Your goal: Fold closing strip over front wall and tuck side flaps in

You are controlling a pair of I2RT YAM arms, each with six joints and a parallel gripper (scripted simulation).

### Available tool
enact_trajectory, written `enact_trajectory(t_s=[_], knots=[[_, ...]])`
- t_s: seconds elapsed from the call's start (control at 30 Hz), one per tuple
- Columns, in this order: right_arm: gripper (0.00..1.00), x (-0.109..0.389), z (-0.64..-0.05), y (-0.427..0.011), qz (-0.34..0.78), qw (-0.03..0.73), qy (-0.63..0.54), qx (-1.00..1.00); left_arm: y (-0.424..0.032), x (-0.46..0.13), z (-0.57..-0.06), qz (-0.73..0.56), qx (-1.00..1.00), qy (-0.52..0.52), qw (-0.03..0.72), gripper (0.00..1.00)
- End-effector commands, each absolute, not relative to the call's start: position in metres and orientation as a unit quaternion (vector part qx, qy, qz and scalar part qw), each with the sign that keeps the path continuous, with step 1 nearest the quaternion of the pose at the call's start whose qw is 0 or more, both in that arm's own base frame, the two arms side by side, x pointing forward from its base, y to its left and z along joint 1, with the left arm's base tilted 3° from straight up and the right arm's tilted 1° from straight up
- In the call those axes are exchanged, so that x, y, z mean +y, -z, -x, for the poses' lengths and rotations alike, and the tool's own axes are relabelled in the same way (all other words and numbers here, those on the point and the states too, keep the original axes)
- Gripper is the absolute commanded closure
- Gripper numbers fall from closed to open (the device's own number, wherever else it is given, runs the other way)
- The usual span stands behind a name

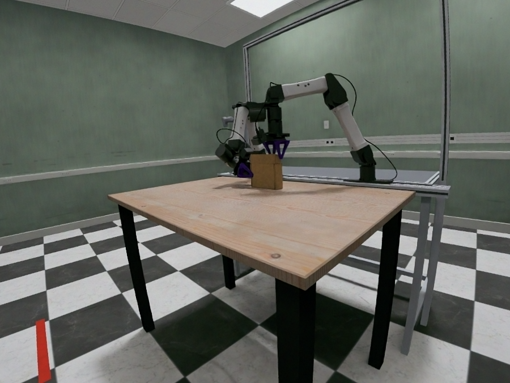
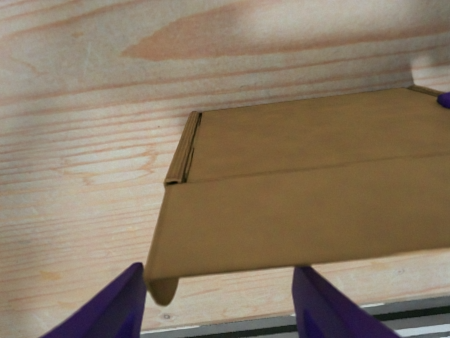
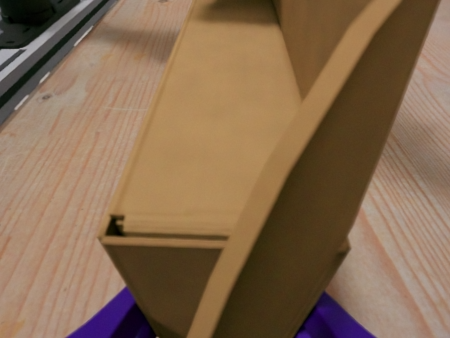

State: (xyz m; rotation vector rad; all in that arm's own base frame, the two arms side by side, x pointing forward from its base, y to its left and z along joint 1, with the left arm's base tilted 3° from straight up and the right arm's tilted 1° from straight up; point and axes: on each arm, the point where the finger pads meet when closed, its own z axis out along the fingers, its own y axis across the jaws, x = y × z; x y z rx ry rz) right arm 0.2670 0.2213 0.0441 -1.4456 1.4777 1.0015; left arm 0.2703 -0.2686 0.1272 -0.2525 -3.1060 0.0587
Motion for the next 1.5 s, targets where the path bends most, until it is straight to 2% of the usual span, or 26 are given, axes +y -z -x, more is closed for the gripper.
enact_trajectory(t_s=[0.0, 1.47], knots=[[0.55, 0.2231, -0.2701, -0.0482, 0.576, 0.417, -0.395, 0.582, -0.1264, -0.2695, -0.2830, 0.074, -0.997, -0.023, 0.006, 0.46], [0.55, 0.2231, -0.2701, -0.0482, 0.576, 0.417, -0.395, 0.582, -0.1263, -0.2671, -0.2851, 0.074, -0.997, -0.018, 0.013, 0.46]])
